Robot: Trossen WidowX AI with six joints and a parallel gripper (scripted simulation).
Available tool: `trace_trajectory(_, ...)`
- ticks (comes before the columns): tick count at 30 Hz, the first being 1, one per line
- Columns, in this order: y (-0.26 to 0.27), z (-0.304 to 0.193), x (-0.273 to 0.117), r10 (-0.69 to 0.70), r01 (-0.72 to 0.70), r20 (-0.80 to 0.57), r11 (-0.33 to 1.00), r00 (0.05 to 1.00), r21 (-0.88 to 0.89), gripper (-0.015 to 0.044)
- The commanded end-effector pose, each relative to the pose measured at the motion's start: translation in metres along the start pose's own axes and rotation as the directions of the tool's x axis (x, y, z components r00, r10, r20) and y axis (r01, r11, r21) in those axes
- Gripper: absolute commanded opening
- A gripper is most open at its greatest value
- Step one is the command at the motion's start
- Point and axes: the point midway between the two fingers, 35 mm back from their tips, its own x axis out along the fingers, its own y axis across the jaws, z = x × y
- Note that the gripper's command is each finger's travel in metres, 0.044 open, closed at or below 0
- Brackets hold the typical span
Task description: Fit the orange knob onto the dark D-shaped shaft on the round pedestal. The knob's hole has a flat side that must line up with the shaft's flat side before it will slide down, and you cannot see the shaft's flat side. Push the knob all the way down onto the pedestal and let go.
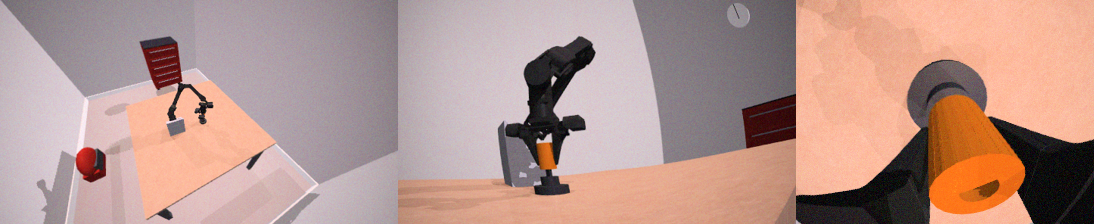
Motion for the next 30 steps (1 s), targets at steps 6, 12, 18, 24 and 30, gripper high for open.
trace_trajectory(6,0.0012,-0.0022,-0.0008,-0.002,0.002,-0.006,1.000,1.000,-0.005,0.0000)
trace_trajectory(12,0.0030,-0.0014,-0.0045,-0.002,0.002,-0.006,1.000,1.000,0.004,0.0000)
trace_trajectory(18,0.0033,-0.0003,-0.0046,-0.002,0.003,-0.006,0.974,1.000,0.228,0.0000)
trace_trajectory(24,0.0030,0.0008,-0.0039,-0.002,0.005,-0.006,0.822,1.000,0.569,0.0000)
trace_trajectory(30,0.0024,0.0008,-0.0032,-0.002,0.006,-0.006,0.529,1.000,0.849,0.0000)
